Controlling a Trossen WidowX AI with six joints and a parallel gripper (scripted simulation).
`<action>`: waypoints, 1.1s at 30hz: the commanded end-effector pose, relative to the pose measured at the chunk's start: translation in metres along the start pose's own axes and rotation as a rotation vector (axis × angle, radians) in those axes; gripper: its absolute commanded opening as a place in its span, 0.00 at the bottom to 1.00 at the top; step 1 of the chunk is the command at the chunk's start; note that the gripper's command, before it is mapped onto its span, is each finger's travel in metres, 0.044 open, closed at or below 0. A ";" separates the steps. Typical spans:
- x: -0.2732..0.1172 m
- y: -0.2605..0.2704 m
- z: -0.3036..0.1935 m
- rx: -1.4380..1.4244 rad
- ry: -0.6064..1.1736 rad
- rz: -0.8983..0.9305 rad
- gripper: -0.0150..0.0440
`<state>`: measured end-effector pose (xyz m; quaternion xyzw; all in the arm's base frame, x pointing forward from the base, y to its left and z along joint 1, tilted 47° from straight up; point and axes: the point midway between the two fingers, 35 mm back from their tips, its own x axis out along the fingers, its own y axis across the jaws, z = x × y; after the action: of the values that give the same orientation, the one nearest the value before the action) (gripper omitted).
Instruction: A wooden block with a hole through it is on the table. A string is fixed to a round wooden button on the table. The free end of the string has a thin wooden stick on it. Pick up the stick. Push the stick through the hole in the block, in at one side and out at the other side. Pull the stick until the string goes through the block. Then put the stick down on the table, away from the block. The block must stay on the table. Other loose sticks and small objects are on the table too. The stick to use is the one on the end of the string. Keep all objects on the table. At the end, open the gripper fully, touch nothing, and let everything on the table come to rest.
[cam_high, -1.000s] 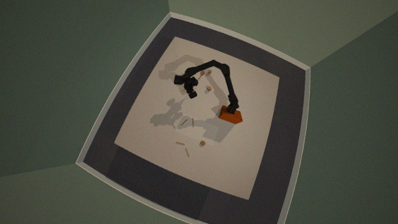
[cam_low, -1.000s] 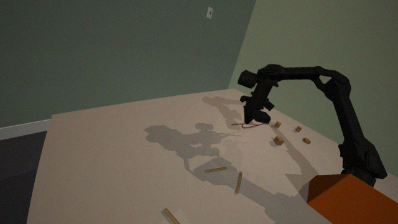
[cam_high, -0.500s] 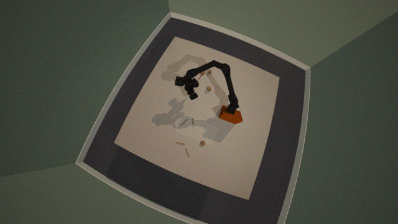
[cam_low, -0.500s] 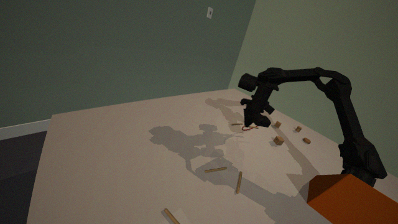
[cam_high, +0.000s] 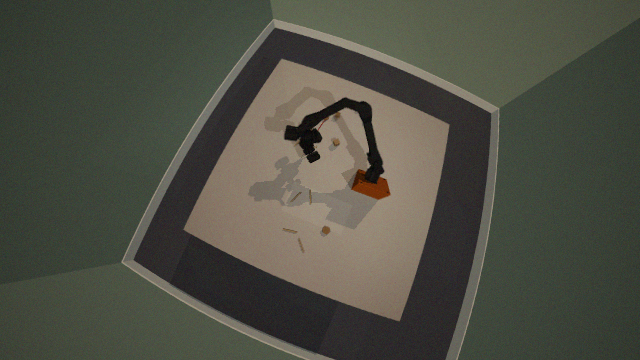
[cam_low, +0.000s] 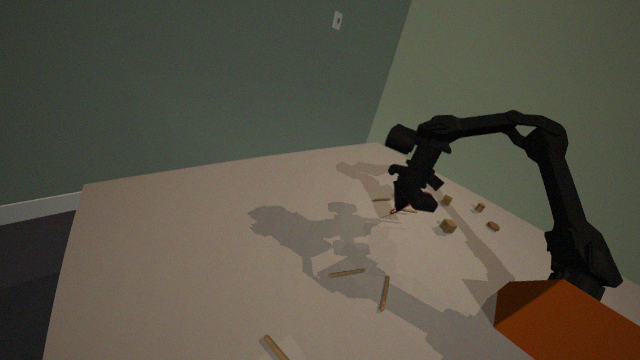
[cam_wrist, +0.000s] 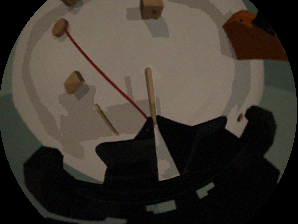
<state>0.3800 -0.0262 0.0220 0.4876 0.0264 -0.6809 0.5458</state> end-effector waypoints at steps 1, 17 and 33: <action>0.005 -0.006 0.004 -0.007 -0.004 -0.006 0.25; 0.017 -0.020 0.013 -0.008 -0.006 -0.006 0.25; 0.021 -0.024 0.016 -0.008 -0.006 -0.007 0.25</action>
<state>0.3552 -0.0394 0.0045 0.4871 0.0270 -0.6824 0.5443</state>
